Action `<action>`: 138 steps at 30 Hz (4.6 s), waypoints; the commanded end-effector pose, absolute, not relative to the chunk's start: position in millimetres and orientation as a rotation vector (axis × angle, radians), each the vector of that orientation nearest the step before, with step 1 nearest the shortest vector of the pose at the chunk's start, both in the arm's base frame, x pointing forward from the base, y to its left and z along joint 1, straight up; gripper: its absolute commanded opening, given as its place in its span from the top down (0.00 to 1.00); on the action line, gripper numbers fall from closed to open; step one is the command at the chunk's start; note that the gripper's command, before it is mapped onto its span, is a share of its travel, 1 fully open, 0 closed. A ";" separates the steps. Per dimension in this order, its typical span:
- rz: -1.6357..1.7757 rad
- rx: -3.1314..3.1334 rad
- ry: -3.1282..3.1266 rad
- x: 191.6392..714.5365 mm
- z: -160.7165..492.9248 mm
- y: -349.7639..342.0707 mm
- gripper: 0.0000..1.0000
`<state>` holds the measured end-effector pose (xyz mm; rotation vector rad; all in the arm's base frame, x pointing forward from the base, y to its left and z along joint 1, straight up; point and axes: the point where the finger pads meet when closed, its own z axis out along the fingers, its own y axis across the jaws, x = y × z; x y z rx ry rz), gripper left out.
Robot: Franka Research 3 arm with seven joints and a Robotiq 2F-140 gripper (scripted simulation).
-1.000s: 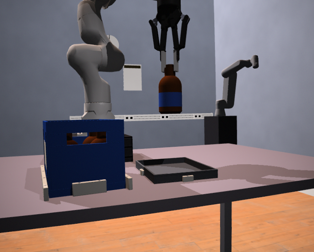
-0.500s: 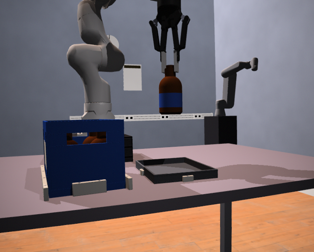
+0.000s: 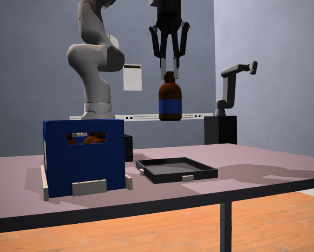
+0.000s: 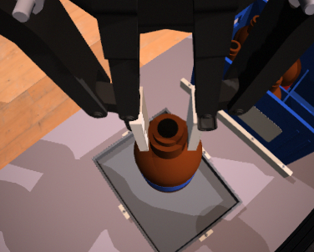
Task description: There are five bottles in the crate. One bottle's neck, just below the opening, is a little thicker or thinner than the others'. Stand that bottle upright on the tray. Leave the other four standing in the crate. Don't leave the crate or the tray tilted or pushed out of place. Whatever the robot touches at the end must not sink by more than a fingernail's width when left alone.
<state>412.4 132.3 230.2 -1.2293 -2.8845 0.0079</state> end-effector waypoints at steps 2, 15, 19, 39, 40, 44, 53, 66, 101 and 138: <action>-0.007 -1.238 -2.890 415.8 221.1 135.8 0.90; -0.007 -1.238 -2.890 416.1 188.5 136.3 0.90; -0.007 -1.238 -2.890 416.2 175.6 136.5 0.90; -0.007 -1.238 -2.890 416.6 122.3 137.3 0.90; -0.007 -1.238 -2.890 416.7 120.1 137.4 0.90; -0.007 -1.238 -2.890 416.7 115.8 137.4 0.90; -0.007 -1.238 -2.890 416.8 101.4 137.7 0.90; -0.007 -1.238 -2.890 416.9 93.3 137.8 0.90; -0.007 -1.238 -2.890 416.9 92.1 137.8 0.90; -0.007 -1.238 -2.890 415.2 89.9 135.2 0.90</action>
